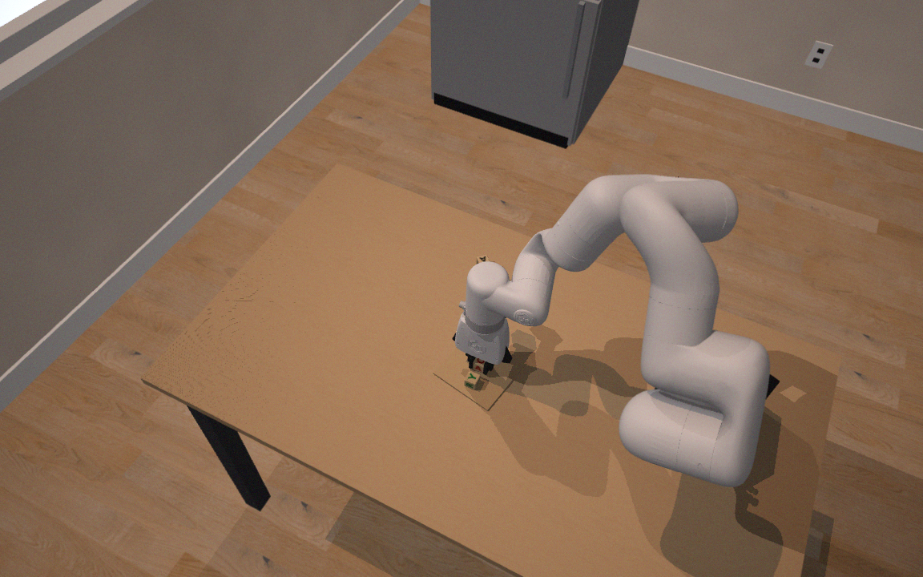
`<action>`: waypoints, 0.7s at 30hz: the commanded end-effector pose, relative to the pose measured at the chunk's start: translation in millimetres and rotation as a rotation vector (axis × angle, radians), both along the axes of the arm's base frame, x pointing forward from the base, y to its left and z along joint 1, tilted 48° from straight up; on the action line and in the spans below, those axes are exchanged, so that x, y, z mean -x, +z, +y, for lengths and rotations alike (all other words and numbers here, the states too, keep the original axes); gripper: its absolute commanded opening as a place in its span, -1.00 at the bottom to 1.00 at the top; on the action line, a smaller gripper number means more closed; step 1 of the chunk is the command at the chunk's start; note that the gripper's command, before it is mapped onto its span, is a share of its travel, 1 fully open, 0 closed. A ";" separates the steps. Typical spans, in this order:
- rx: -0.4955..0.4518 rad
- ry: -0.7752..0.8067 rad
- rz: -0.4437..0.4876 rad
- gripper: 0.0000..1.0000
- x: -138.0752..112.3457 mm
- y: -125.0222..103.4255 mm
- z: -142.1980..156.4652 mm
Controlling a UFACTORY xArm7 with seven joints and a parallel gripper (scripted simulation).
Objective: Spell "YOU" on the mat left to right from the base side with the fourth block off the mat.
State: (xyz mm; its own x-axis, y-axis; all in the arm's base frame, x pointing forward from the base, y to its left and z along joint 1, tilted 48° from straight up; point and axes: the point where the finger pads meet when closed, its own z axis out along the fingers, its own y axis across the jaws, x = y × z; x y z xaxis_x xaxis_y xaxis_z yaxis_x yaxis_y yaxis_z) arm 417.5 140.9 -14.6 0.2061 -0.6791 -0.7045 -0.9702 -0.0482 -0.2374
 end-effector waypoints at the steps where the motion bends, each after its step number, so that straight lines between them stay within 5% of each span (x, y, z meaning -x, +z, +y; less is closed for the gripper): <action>1: 0.001 -0.002 -0.002 -0.57 -1.2 0.4 -1.1; 21: 0.001 -0.002 -0.002 -0.57 -1.7 -2.3 1.8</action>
State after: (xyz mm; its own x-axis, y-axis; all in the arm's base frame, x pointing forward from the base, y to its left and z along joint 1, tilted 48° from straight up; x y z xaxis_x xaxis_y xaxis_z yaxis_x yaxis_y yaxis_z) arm 417.9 143.3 -16.8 0.2061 -0.6791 -0.7045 -0.9702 -0.0483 -0.2373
